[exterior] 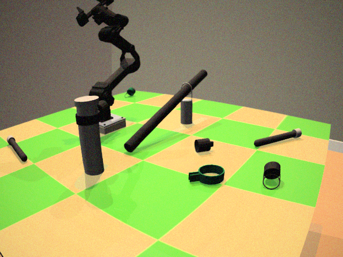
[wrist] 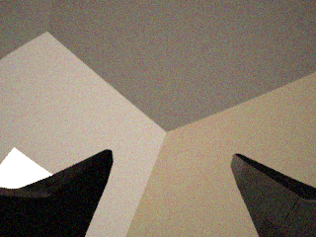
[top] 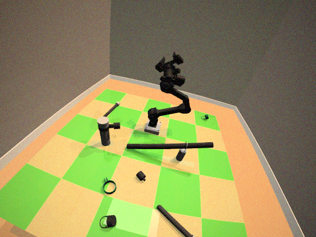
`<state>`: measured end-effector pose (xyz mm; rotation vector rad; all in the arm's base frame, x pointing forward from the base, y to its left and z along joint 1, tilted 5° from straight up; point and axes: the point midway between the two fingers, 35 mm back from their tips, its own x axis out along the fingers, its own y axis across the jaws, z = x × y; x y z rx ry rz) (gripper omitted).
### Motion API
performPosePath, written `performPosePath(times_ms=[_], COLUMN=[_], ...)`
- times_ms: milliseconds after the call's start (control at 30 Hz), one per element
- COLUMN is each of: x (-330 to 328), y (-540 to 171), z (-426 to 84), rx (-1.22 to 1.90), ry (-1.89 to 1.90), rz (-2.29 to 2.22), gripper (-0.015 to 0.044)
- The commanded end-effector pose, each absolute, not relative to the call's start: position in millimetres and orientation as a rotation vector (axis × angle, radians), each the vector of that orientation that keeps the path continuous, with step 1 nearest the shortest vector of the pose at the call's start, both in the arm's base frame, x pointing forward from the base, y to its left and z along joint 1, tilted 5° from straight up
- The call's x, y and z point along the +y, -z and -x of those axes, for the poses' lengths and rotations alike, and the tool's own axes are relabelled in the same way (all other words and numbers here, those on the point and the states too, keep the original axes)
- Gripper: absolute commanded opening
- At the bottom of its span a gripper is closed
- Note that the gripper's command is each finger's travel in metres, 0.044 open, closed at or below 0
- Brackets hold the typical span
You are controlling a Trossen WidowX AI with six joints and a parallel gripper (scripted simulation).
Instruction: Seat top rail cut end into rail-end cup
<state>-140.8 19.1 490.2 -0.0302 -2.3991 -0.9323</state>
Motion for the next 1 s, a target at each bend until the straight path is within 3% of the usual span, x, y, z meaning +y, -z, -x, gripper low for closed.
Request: performPosePath(times_ms=[0,233,533,733,967], x=[17,-70,-161,-179,-154], y=[-491,-522,-513,-474,-407], z=[140,95,-23,-113,-197], rx=[-2.387,-1.882,-1.102,-0.607,-0.079], ry=[0.942,1.193,1.222,1.085,0.826], rz=[0.025,-0.131,-0.250,-0.262,-0.223], gripper=[0.0426,0.0440,0.0440,0.0440,0.0440])
